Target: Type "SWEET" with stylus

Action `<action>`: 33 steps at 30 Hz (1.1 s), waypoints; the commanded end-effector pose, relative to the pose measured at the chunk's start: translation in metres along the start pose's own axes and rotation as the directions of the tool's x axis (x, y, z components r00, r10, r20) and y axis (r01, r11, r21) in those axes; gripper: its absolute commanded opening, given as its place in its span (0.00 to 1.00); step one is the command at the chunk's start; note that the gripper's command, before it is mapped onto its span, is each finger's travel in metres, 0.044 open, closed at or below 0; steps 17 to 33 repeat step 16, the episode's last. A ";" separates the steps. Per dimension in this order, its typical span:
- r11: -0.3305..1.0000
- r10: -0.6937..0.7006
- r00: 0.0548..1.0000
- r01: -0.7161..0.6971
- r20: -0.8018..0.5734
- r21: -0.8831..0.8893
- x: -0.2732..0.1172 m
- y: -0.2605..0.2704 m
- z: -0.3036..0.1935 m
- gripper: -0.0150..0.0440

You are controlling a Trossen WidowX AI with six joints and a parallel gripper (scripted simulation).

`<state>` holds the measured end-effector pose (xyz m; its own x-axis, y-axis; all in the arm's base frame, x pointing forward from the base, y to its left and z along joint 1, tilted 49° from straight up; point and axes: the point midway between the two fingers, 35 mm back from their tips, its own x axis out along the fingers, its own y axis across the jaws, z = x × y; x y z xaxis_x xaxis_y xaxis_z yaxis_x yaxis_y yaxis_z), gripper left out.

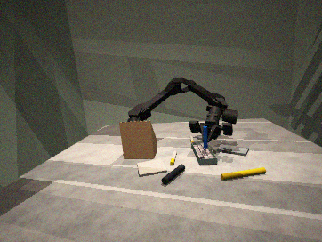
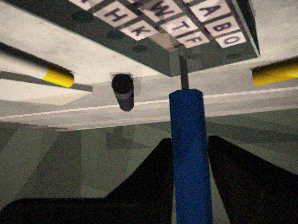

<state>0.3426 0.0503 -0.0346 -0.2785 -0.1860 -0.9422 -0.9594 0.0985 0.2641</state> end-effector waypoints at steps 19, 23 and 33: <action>1.000 -0.005 1.000 0.005 0.001 0.012 -0.009 0.000 -0.018 0.39; 1.000 -0.005 1.000 0.005 0.001 0.012 -0.009 0.000 -0.018 0.39; 1.000 -0.005 1.000 0.005 0.001 0.012 -0.009 0.000 -0.018 0.39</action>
